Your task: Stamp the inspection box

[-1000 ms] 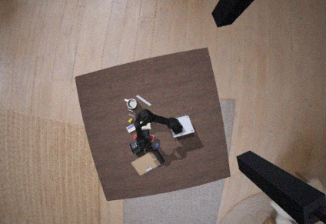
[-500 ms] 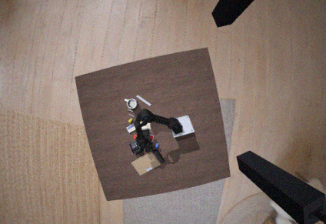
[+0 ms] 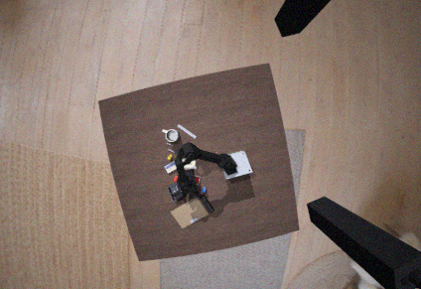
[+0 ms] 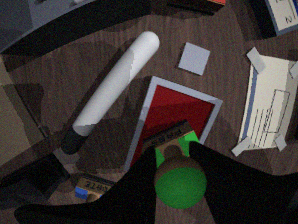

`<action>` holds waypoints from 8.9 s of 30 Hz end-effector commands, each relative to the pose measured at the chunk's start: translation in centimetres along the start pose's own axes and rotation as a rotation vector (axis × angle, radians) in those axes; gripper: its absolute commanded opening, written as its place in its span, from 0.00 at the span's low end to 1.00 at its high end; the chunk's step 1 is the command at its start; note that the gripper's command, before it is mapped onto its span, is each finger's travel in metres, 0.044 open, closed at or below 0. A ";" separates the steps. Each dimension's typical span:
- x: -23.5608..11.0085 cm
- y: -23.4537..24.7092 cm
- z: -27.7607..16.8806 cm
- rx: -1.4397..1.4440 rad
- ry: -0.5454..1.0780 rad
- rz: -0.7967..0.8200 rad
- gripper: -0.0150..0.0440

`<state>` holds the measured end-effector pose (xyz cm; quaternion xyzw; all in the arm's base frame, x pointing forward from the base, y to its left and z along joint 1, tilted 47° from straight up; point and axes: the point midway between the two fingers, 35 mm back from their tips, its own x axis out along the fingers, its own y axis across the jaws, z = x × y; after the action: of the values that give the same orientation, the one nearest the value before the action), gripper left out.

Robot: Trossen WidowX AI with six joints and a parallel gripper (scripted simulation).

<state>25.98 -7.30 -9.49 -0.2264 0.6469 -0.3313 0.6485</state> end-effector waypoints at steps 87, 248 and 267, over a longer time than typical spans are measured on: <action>-5.8 -7.4 1.1 -0.609 0.001 0.009 0.25; 1.4 -12.3 0.5 -0.987 0.009 -0.004 0.25; 1.4 -12.3 0.5 -0.987 0.009 -0.004 0.25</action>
<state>24.74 -16.55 -1.50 -0.5069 0.7279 0.0135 0.4615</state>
